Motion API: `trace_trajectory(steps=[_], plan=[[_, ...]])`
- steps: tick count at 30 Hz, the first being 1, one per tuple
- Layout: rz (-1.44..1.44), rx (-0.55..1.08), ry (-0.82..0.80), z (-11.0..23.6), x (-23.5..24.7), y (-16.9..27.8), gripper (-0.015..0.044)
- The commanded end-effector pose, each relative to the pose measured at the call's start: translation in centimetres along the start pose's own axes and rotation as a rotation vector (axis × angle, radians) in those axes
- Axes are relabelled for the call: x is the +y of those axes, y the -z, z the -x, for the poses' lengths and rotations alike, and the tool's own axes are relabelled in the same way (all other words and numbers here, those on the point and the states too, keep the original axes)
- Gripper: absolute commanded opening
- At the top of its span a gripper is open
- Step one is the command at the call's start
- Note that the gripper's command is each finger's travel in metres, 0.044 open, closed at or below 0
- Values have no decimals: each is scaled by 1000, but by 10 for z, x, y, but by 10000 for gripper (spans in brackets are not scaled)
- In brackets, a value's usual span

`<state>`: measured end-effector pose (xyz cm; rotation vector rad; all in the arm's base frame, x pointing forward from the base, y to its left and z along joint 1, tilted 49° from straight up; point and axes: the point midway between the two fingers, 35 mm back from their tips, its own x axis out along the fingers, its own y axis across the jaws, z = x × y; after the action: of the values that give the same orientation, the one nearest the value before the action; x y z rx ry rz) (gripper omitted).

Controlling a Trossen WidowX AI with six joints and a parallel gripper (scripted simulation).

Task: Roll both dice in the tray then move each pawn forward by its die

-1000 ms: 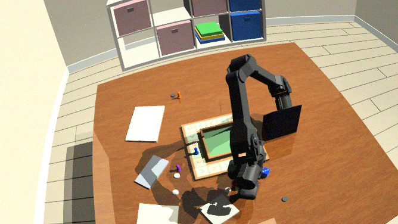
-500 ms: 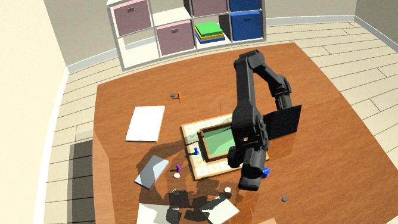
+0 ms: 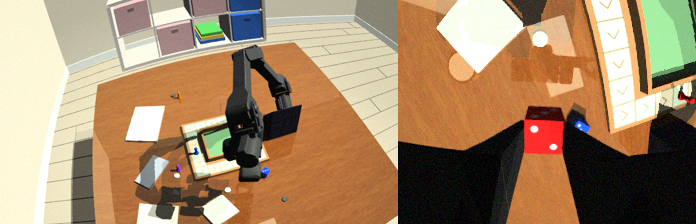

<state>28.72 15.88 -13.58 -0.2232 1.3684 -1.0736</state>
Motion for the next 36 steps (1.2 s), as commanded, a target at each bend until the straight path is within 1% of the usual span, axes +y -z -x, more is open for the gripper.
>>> trace_trajectory(steps=[1, 19, 36], plan=[[105, -3, -9, 3, -11, -13, 0], [618, -7, -16, 0, -60, -56, 0], [1100, -12, -10, -10, -112, -87, 0]])
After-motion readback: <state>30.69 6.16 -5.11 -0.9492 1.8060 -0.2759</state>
